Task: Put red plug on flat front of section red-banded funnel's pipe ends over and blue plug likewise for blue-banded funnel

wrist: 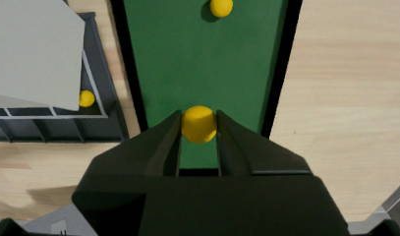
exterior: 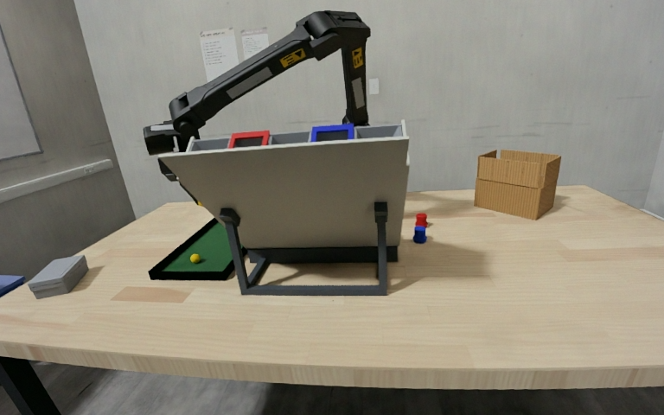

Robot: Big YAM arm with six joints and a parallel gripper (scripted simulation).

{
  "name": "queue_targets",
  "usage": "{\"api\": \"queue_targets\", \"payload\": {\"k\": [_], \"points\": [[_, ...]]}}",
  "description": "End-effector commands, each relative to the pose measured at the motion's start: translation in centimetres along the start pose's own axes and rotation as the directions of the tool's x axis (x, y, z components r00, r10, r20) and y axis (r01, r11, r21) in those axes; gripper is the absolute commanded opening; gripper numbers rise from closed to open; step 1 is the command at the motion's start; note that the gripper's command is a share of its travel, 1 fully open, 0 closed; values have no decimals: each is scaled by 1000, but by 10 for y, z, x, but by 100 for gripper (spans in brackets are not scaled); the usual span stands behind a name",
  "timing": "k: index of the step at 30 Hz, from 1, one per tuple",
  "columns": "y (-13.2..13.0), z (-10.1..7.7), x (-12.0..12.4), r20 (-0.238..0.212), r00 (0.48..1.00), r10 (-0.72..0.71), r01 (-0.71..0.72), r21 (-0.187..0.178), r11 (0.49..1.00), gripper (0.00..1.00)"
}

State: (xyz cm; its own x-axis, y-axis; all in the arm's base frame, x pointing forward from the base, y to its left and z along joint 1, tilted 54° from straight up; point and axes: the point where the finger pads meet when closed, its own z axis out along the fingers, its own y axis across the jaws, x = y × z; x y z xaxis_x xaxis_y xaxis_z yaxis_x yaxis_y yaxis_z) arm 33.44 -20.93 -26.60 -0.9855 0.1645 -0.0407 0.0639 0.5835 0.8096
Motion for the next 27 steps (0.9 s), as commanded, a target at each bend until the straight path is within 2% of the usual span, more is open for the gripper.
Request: {"api": "queue_targets", "payload": {"k": [1,27], "points": [[-8,-11,-14,20,1000,-12,12,17,1000,0],[-12,-10,-20,20,1000,-10,10,14,1000,0]]}}
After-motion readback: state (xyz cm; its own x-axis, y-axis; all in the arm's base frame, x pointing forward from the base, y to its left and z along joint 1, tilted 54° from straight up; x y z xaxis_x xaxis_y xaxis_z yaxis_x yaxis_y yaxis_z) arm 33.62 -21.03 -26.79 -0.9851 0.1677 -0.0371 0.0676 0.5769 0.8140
